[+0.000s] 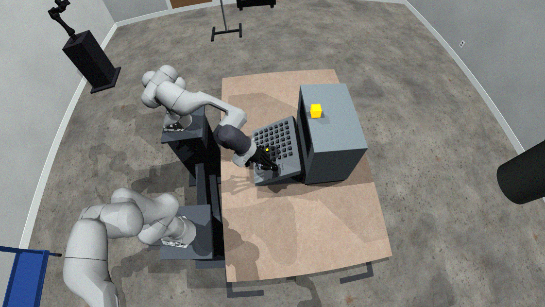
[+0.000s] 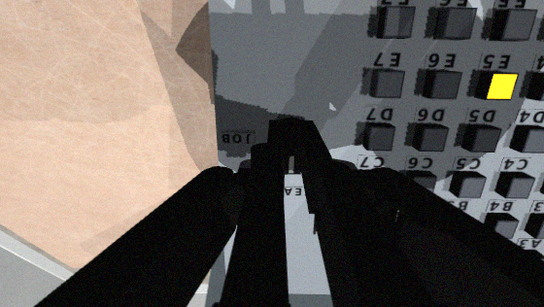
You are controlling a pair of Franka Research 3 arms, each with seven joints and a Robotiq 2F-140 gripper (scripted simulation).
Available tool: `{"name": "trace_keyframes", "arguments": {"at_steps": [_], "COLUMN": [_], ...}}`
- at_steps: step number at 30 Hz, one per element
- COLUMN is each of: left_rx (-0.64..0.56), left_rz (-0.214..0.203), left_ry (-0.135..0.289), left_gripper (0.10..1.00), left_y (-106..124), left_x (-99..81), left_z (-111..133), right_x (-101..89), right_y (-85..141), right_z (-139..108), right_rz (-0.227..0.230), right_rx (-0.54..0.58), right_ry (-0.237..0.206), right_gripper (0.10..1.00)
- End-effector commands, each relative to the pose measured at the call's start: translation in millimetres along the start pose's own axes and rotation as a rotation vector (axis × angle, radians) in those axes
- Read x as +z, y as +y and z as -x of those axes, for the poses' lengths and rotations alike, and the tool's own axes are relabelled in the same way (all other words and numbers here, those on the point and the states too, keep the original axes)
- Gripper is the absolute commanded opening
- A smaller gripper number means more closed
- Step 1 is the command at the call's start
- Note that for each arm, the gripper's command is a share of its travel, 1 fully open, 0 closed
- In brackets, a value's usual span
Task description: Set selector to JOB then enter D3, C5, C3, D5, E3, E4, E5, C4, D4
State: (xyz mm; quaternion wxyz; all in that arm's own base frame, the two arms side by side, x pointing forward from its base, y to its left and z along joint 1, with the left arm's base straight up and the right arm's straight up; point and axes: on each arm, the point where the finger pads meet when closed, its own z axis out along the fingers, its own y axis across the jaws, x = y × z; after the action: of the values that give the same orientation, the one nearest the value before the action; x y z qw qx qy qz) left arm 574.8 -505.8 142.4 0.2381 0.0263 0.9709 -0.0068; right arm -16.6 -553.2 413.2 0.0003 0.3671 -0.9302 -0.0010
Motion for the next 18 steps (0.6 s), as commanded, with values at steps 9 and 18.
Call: {"name": "trace_keyframes", "arguments": {"at_steps": [9, 18], "left_rx": [0.003, 0.017], "left_rz": [-0.001, -0.001], "left_ry": [-0.002, -0.002], "left_gripper": [0.099, 0.099], "left_y": [0.1, 0.1], "left_x": [0.0, 0.0], "left_z": [1.2, 1.2], "right_x": [0.2, 0.2], "right_y": [-1.0, -1.0], "right_z": [-0.6, -0.6], "right_rz": [-0.002, -0.002], "right_rx": [-0.004, -0.004], "right_ry": [0.0, 0.0], "right_gripper": [1.0, 1.0]}}
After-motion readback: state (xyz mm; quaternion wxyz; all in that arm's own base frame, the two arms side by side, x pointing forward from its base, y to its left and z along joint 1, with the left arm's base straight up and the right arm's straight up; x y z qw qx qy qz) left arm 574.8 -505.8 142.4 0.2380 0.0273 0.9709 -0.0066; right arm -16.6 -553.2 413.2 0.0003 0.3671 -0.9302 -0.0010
